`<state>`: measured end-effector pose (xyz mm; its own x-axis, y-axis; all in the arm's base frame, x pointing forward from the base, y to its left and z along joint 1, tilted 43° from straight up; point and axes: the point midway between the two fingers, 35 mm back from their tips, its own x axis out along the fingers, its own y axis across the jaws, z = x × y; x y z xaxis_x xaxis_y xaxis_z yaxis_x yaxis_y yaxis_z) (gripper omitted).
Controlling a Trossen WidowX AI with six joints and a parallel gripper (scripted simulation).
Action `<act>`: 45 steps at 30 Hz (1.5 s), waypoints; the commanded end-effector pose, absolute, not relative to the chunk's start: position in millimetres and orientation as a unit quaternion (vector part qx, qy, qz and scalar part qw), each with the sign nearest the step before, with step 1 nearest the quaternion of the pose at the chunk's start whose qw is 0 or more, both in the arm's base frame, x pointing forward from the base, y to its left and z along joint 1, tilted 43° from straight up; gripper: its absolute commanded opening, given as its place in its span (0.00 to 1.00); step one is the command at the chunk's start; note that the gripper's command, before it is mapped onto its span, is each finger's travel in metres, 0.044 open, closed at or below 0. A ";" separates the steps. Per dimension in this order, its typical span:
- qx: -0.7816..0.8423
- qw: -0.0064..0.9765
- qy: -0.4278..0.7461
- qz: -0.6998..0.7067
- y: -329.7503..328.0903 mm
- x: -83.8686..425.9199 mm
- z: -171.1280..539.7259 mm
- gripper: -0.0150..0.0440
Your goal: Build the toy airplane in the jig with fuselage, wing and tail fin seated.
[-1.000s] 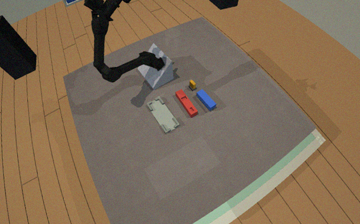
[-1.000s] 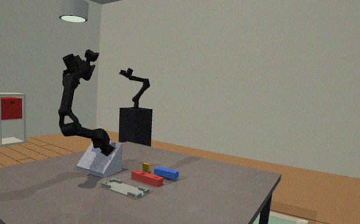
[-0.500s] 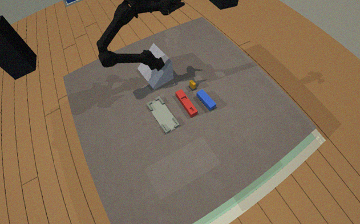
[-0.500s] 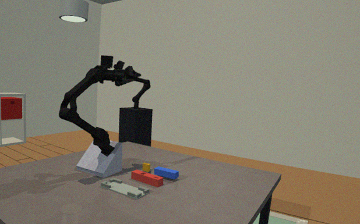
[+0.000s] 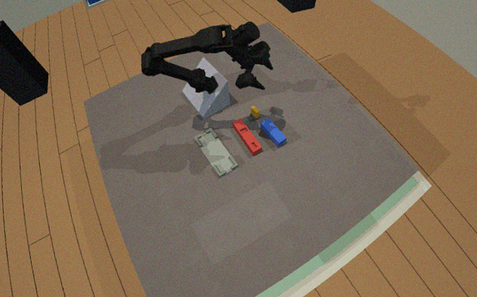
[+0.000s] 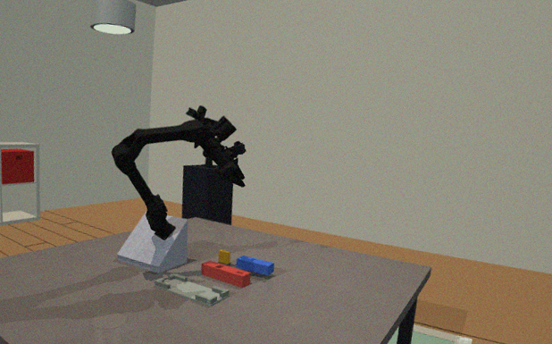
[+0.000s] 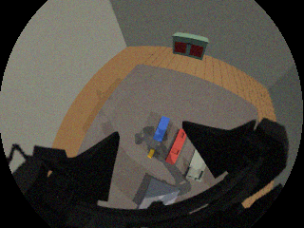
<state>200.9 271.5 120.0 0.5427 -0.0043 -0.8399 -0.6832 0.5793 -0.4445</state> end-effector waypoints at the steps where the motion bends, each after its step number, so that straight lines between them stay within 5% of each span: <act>1: -0.374 0.773 0.506 0.078 215.3 235.0 83.5 1.00; 10: -0.300 0.709 0.606 -0.200 94.1 263.4 31.6 1.00; 45: -0.300 0.707 0.607 -0.206 38.1 278.6 -29.2 1.00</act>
<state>280.4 45.0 -23.7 0.1886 -0.6464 -0.7393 -0.0650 0.7430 -0.6662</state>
